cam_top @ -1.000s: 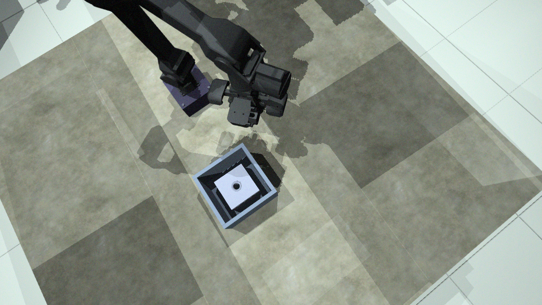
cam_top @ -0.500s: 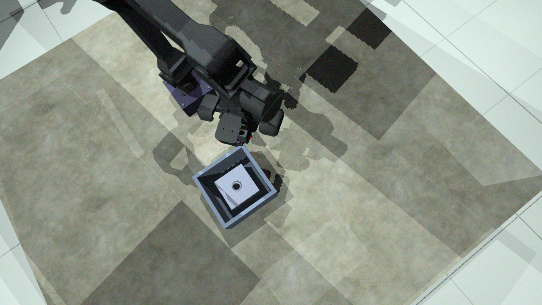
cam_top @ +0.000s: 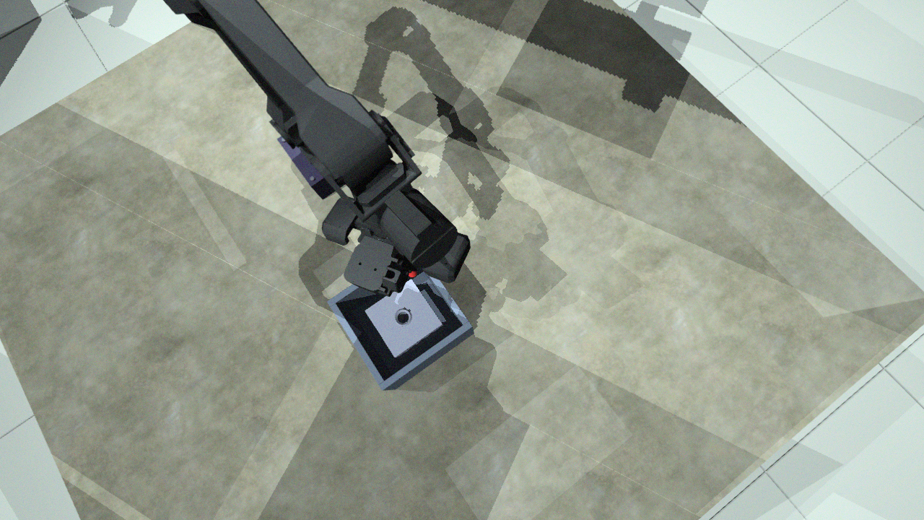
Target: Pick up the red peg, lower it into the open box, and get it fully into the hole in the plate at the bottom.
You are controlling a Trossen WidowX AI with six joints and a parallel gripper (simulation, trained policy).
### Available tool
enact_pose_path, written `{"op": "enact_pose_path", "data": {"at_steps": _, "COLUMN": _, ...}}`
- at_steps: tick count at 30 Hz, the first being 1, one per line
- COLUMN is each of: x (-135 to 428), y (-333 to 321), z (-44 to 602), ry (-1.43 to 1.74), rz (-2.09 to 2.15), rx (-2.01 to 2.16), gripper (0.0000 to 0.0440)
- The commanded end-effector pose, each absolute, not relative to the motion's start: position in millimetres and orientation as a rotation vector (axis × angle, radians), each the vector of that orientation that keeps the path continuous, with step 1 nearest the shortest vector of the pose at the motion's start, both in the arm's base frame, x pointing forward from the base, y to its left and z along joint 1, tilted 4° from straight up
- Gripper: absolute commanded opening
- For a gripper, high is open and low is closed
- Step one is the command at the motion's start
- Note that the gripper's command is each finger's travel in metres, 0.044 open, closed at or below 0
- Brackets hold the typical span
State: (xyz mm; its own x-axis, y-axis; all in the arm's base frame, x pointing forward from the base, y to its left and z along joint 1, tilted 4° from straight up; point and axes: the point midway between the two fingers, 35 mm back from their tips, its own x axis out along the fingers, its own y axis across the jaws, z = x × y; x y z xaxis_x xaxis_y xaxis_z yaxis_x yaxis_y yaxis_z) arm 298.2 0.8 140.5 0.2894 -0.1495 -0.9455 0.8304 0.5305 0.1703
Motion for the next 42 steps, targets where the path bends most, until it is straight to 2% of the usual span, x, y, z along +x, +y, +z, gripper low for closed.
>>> {"op": "enact_pose_path", "data": {"at_steps": 1, "x": 305.5, "y": -8.6, "z": 135.3, "ry": 1.084, "rz": -0.763, "rx": 0.770, "gripper": 0.0000}}
{"op": "enact_pose_path", "data": {"at_steps": 23, "x": 340.4, "y": -52.0, "z": 91.8, "ry": 1.135, "rz": -0.818, "rx": 0.815, "gripper": 0.0014}}
{"op": "enact_pose_path", "data": {"at_steps": 29, "x": 344.6, "y": -58.3, "z": 75.2, "ry": 1.180, "rz": -0.820, "rx": 0.780, "gripper": 0.0139}}
{"op": "enact_pose_path", "data": {"at_steps": 32, "x": 347.9, "y": -59.8, "z": 73.0, "ry": 1.192, "rz": -0.820, "rx": 0.770, "gripper": 0.0146}}
{"op": "enact_pose_path", "data": {"at_steps": 38, "x": 363.9, "y": -66.4, "z": 75.4, "ry": 1.185, "rz": -0.802, "rx": 0.760, "gripper": 0.0188}}
{"op": "enact_pose_path", "data": {"at_steps": 42, "x": 373.4, "y": -72.1, "z": 75.2, "ry": 1.181, "rz": -0.794, "rx": 0.753, "gripper": 0.0260}}
